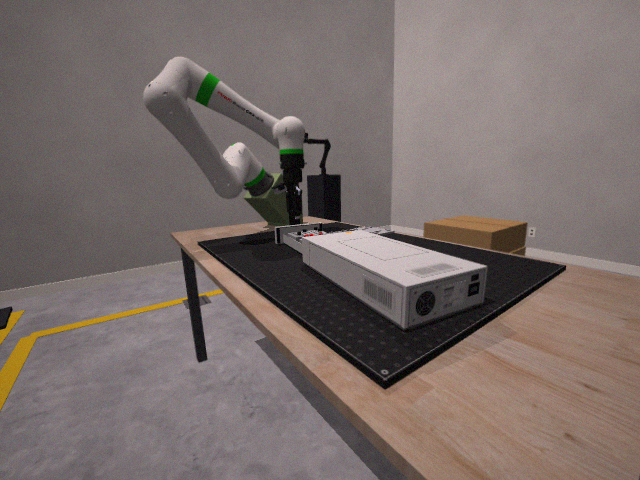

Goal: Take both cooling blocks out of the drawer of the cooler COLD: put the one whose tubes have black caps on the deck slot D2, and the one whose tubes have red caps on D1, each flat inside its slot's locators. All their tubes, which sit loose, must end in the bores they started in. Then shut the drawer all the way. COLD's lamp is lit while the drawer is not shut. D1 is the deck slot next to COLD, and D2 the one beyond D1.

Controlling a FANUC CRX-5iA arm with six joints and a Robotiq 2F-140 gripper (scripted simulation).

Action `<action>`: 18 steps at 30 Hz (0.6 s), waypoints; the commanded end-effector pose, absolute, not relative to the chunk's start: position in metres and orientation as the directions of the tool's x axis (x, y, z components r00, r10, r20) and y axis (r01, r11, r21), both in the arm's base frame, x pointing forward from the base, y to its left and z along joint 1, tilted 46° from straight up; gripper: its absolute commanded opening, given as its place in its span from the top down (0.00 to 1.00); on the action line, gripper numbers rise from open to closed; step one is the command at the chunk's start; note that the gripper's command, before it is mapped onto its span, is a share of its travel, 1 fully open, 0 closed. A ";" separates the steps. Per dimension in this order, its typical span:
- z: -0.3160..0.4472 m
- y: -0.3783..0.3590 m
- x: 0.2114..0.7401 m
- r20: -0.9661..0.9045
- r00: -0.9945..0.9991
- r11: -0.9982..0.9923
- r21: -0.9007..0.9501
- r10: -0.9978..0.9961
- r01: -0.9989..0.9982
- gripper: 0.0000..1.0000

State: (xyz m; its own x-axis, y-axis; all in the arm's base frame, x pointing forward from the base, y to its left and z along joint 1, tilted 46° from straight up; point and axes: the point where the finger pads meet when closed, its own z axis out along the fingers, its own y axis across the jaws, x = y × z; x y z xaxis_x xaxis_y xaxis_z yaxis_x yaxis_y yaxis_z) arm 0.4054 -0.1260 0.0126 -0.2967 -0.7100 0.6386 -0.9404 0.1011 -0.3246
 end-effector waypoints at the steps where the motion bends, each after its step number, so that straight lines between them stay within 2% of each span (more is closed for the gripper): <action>1: 0.013 -0.125 0.406 0.638 -0.296 0.101 -0.325 -0.711 -0.940 0.66; 18: 0.024 -0.114 0.403 0.638 -0.296 0.101 -0.325 -0.711 -0.940 0.66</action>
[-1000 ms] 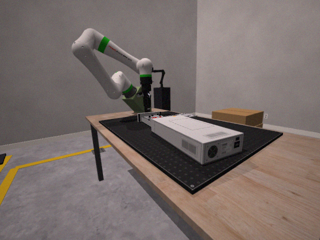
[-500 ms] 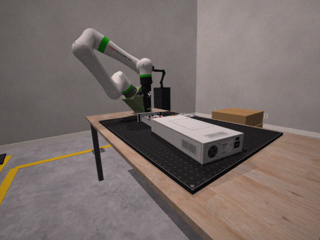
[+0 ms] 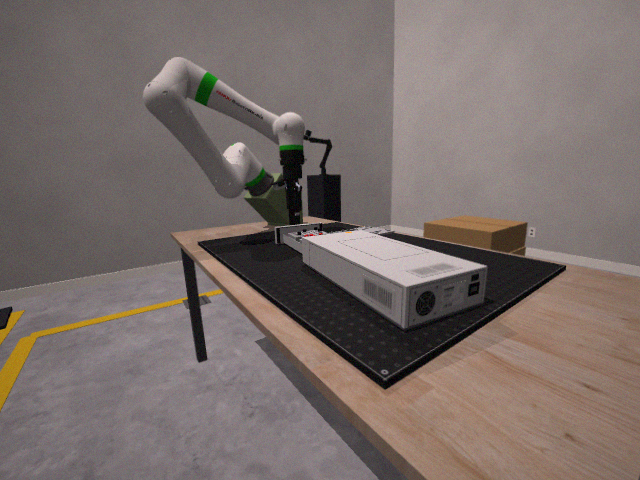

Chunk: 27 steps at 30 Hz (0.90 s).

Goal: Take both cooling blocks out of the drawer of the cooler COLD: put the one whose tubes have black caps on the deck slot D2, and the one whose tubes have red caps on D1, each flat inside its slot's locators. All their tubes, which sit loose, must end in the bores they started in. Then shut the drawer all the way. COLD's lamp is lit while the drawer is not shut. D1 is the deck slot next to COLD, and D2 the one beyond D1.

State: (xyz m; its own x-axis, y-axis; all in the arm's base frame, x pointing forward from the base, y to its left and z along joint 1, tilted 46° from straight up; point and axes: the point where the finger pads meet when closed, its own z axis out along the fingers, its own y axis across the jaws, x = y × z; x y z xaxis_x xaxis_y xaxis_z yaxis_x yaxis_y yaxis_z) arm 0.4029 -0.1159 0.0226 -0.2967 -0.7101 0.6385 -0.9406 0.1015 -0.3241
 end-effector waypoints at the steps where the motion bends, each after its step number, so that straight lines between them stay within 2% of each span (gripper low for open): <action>1: 0.025 -0.113 0.403 0.638 -0.296 0.101 -0.325 -0.711 -0.940 0.66; 27: 0.047 -0.091 0.398 0.638 -0.297 0.101 -0.325 -0.711 -0.940 0.66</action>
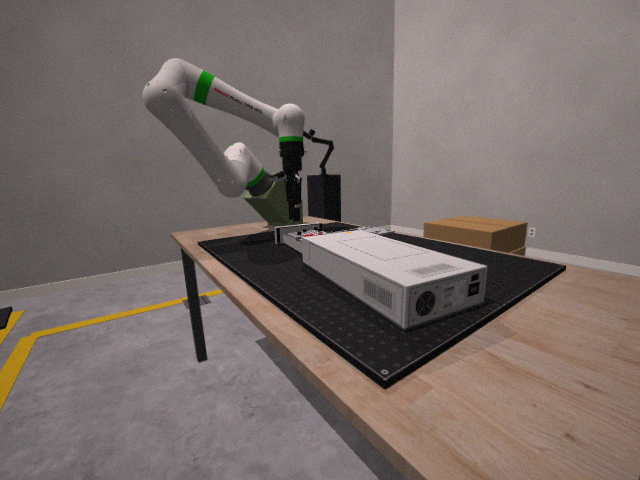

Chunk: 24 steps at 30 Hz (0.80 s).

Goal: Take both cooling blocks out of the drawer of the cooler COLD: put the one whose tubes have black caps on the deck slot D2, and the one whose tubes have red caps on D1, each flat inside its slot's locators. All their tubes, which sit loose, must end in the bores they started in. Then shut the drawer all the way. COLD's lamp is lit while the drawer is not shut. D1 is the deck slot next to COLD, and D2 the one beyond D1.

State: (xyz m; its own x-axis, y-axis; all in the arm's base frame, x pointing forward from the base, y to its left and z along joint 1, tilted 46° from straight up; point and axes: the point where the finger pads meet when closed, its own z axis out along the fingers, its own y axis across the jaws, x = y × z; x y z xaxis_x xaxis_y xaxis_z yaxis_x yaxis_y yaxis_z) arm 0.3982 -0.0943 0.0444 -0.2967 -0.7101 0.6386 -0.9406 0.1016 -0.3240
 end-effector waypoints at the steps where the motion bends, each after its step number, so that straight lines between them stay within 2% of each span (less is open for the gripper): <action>1: 0.048 -0.090 0.398 0.638 -0.297 0.101 -0.325 -0.711 -0.940 0.66; 24: 0.066 -0.073 0.394 0.638 -0.297 0.101 -0.325 -0.711 -0.940 0.66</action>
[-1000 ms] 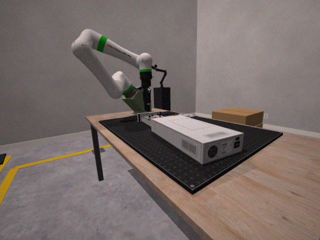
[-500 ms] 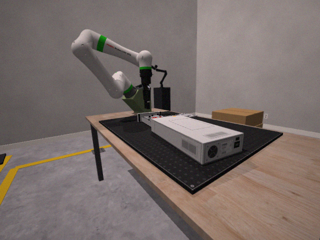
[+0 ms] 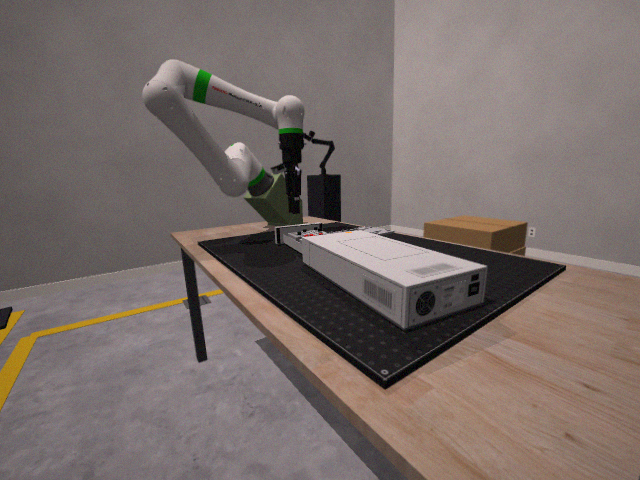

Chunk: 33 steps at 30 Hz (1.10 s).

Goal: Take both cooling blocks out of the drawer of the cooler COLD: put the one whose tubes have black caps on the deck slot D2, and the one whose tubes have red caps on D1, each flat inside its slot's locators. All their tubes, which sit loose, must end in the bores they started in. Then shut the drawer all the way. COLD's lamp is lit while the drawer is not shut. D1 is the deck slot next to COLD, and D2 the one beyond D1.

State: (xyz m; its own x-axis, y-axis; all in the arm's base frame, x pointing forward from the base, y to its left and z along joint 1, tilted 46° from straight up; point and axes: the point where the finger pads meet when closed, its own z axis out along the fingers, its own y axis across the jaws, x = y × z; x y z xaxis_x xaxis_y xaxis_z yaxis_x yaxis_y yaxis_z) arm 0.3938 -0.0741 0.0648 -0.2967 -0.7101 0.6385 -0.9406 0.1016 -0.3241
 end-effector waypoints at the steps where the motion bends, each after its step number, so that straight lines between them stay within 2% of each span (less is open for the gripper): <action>1: 0.067 -0.072 0.394 0.638 -0.297 0.101 -0.325 -0.711 -0.940 0.66; 29: 0.090 -0.049 0.389 0.638 -0.297 0.101 -0.325 -0.711 -0.940 0.66; 30: 0.091 -0.049 0.393 0.638 -0.297 0.101 -0.325 -0.711 -0.940 0.34; 33: 0.094 -0.051 0.401 0.638 -0.297 0.101 -0.325 -0.711 -0.940 0.34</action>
